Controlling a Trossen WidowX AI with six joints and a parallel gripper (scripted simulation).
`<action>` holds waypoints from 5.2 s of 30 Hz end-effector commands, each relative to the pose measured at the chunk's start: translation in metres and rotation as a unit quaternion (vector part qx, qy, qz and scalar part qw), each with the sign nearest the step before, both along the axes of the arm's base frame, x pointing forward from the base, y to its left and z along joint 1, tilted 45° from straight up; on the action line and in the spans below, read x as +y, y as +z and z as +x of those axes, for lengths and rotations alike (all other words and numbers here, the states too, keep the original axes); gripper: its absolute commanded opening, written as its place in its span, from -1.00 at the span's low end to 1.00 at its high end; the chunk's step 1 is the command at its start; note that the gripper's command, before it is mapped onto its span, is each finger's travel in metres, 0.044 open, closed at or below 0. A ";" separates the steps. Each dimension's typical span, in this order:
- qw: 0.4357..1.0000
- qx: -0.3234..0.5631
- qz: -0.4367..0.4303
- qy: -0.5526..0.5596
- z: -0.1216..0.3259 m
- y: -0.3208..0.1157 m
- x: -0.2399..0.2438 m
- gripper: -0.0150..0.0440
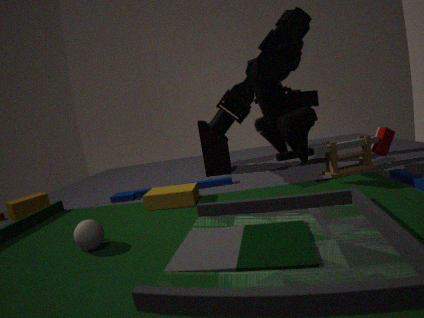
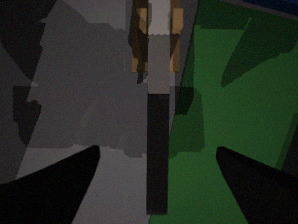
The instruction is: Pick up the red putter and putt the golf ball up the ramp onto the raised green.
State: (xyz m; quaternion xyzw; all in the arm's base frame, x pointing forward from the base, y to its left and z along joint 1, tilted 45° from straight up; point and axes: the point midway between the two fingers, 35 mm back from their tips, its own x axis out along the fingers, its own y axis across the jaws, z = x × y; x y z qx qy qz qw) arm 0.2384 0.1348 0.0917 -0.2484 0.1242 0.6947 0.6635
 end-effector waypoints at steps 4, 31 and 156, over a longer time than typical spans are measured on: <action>1.000 0.003 0.002 0.001 0.000 -0.007 0.007 1.00; 1.000 -0.002 0.003 0.000 0.001 -0.014 0.016 -0.25; 0.578 0.626 -0.062 -0.520 -0.024 -0.231 -0.299 -0.49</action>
